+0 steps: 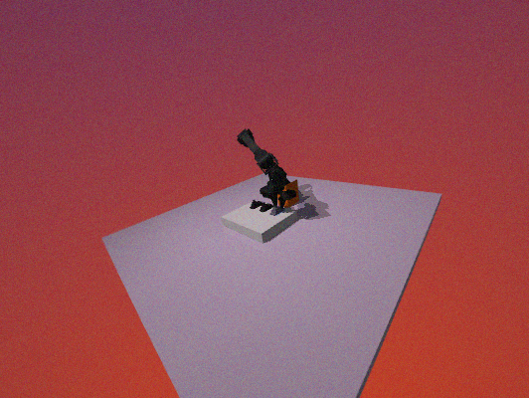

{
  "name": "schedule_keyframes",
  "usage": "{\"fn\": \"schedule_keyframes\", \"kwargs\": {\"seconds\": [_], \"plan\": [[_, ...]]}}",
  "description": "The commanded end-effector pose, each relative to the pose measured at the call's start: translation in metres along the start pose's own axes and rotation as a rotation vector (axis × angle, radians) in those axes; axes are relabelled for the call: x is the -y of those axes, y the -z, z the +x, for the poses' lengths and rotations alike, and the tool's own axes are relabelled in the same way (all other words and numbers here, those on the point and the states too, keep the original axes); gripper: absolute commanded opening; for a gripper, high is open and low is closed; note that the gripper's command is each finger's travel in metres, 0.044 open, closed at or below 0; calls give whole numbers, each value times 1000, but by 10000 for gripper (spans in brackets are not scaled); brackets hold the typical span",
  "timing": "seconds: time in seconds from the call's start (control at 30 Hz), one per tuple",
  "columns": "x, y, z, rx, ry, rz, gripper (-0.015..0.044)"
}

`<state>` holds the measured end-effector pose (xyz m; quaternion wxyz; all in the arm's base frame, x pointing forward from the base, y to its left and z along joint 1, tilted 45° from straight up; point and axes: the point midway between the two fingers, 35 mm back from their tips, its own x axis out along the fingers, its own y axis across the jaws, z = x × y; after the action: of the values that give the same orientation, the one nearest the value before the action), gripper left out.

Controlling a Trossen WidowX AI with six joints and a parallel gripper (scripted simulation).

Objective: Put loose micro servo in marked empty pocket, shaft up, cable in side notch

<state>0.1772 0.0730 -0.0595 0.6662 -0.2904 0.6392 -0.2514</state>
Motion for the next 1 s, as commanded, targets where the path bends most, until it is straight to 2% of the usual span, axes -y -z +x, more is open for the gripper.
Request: {"fn": "schedule_keyframes", "kwargs": {"seconds": [0.0,0.2,0.3,0.53,0.73,0.87,0.97], "plan": [[0,0,-27,4,-11,6,187],[-1,-2,-30,4,-11,7,187],[-3,-10,-33,13,-11,2,266],[-7,-64,-68,10,-16,4,440],[0,-108,-95,7,-12,9,440],[1,-109,-95,7,-12,10,440],[1,-107,-109,8,-16,12,440]]}}
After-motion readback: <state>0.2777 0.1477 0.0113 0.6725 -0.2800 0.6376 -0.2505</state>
